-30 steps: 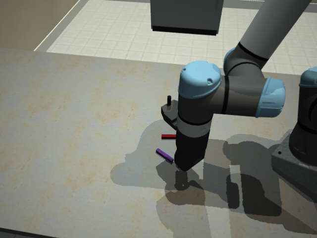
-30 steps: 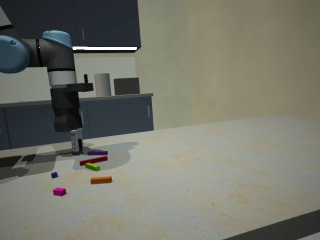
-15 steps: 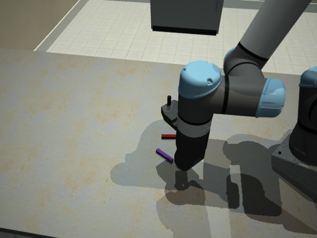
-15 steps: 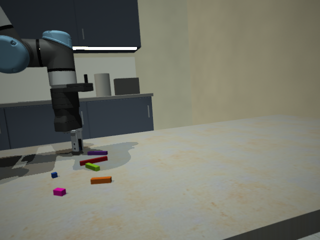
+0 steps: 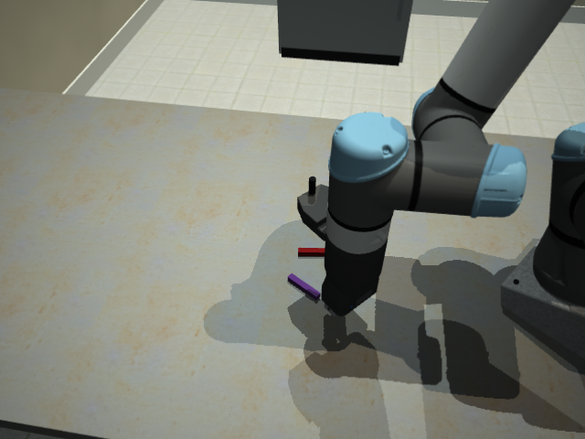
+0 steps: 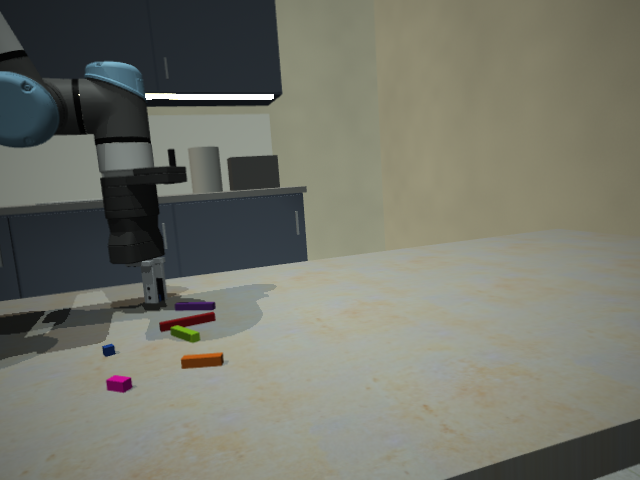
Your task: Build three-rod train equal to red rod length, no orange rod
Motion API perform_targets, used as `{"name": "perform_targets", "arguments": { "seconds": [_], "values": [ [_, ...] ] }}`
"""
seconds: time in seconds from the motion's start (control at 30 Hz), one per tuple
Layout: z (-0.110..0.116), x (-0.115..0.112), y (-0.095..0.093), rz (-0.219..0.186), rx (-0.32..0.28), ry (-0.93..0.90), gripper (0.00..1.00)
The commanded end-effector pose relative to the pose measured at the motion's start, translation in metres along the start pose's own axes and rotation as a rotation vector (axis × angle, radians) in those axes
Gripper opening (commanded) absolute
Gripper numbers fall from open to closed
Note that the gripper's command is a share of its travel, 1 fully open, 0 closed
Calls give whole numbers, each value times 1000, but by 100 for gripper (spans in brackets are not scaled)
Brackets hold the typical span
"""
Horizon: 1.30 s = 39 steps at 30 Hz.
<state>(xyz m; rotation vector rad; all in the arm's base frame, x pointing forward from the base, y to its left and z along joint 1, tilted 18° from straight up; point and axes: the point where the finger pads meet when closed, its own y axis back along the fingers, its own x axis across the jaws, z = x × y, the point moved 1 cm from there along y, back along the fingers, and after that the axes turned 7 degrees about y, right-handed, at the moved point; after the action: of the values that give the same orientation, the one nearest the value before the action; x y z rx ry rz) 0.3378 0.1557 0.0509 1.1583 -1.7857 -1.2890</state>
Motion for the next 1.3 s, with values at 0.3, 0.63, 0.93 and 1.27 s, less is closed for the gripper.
{"name": "perform_targets", "arguments": {
  "seconds": [0.3,0.63,0.93,1.27],
  "values": [
    [0,0,-9,-1,1,0,24],
    [0,0,-11,-1,1,0,24],
    [0,0,-11,-1,1,0,24],
    [0,0,-11,-1,1,0,24]
  ]
}}
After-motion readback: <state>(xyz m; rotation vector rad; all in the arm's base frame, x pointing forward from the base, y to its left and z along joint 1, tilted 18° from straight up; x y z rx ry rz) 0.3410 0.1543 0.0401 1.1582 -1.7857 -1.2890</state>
